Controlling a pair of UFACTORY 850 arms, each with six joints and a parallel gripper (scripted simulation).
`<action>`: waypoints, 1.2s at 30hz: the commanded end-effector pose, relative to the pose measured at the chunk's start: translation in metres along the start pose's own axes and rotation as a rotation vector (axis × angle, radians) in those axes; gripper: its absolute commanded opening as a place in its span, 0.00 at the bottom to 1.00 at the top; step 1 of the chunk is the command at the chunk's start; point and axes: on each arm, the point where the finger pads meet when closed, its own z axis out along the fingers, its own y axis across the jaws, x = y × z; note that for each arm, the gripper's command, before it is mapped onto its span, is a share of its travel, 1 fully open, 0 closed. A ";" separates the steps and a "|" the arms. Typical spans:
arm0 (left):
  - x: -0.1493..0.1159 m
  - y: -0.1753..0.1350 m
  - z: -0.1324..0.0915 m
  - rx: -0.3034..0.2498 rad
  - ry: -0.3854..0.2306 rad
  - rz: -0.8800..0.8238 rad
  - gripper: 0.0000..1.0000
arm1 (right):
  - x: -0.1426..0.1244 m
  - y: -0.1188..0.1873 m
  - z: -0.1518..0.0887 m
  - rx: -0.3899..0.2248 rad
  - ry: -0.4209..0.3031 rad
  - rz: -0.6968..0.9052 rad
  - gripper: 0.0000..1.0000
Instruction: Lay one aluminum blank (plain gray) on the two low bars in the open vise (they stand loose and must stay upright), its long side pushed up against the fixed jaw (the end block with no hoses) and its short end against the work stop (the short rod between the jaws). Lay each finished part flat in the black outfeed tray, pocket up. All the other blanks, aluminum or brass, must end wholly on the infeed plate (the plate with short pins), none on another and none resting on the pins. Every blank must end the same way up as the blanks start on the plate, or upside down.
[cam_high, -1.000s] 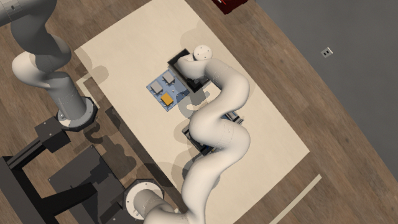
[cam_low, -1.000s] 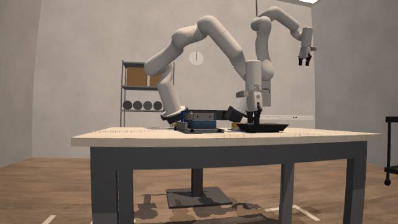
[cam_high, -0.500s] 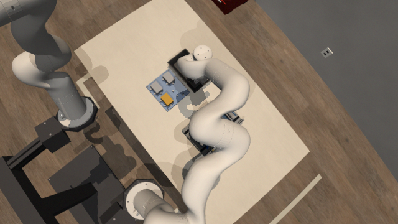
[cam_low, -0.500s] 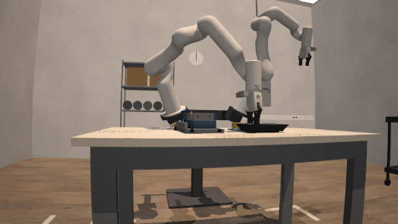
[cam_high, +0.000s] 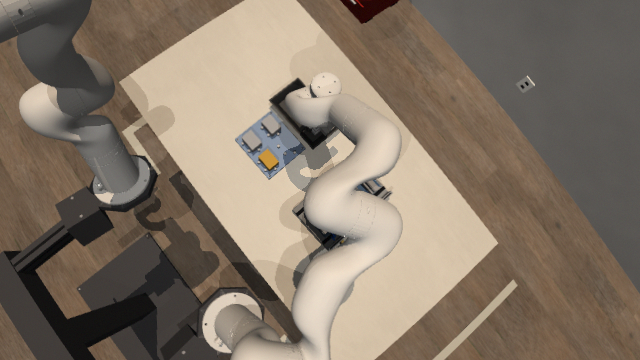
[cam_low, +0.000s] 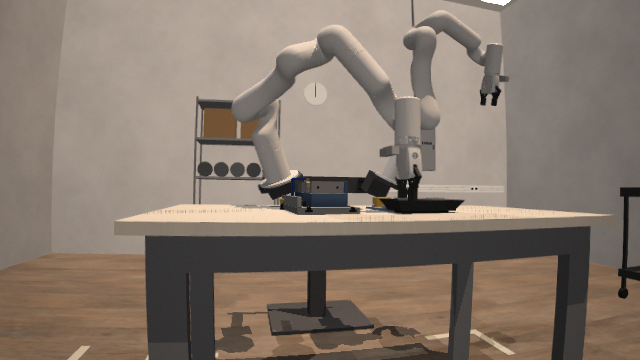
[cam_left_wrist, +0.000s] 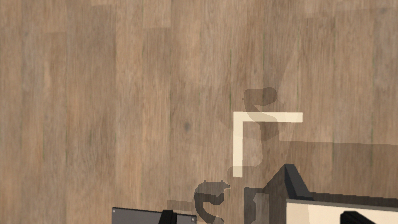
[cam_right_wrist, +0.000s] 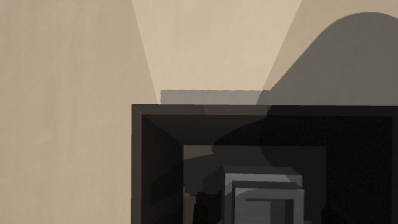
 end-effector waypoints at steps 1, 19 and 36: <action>0.000 0.000 -0.001 0.000 0.002 0.000 1.00 | 0.000 -0.001 -0.002 0.002 -0.001 0.000 0.69; 0.000 0.000 -0.001 0.000 0.002 0.000 1.00 | 0.000 -0.001 -0.054 0.002 -0.001 0.001 0.69; 0.000 0.000 -0.001 0.000 0.002 0.000 1.00 | 0.000 -0.001 -0.134 0.002 -0.001 0.001 0.69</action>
